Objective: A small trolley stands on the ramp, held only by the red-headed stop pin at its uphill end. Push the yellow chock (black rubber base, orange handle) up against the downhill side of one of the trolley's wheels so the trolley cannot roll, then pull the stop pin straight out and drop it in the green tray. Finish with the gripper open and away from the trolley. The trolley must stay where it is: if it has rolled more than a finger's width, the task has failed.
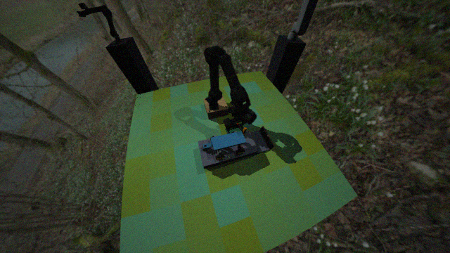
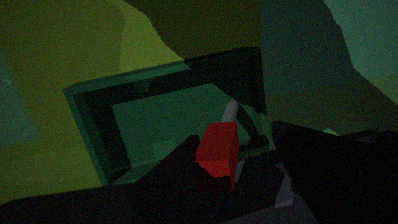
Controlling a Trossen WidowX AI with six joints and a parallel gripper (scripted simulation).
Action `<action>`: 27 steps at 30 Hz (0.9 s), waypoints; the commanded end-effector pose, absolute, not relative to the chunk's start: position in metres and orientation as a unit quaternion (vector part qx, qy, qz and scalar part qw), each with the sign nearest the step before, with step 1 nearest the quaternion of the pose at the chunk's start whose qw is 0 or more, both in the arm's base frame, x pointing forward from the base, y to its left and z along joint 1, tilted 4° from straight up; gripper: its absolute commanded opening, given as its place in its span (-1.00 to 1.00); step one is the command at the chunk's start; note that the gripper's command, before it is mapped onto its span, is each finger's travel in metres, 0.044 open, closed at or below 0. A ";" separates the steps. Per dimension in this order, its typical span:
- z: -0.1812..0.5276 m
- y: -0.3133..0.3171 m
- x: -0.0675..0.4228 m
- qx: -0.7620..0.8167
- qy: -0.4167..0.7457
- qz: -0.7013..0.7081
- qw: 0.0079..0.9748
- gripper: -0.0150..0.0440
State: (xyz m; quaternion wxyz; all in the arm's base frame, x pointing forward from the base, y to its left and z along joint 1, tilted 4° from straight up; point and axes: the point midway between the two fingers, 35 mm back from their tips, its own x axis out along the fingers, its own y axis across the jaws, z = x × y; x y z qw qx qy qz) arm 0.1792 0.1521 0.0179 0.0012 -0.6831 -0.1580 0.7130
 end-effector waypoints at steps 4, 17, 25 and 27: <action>0.015 0.148 0.180 -0.681 -0.160 0.714 0.001 0.15; 0.011 0.140 0.182 -0.681 -0.160 0.714 0.001 0.15; 0.009 0.135 0.184 -0.681 -0.160 0.714 0.001 0.15; 0.008 0.134 0.184 -0.681 -0.160 0.714 0.001 0.15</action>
